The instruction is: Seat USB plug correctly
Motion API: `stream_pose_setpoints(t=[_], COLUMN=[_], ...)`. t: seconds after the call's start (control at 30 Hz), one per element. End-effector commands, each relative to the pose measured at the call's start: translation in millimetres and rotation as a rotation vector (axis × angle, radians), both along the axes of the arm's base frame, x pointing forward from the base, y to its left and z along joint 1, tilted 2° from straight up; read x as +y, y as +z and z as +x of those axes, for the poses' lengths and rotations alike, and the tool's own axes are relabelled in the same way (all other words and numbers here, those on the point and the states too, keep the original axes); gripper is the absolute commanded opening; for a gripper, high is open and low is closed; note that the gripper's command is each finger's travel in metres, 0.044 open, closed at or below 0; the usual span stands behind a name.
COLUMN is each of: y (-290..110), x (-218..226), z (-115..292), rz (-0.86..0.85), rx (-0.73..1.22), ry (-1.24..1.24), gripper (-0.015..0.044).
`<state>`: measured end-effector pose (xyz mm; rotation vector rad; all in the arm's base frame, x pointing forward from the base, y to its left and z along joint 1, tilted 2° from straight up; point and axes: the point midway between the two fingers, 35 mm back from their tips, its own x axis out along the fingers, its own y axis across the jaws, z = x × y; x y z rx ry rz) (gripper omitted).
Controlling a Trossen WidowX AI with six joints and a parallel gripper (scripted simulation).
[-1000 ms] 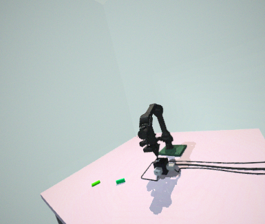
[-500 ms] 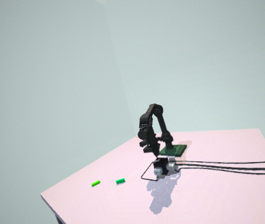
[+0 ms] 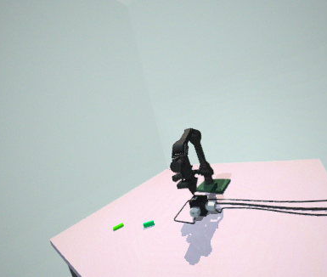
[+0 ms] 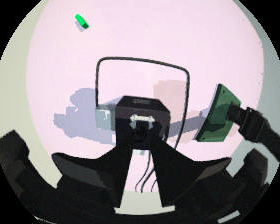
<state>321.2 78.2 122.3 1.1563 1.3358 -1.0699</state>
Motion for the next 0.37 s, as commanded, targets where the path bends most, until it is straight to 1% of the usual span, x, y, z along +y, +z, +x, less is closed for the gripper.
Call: stream_pose_setpoints(t=[0.0, 0.33], y=[1, 11], x=[0, 0], z=[0, 0], rz=[0.0, 0.0], rx=[0.0, 0.0], ry=[0.0, 0.0], gripper=[0.0095, 0.0095])
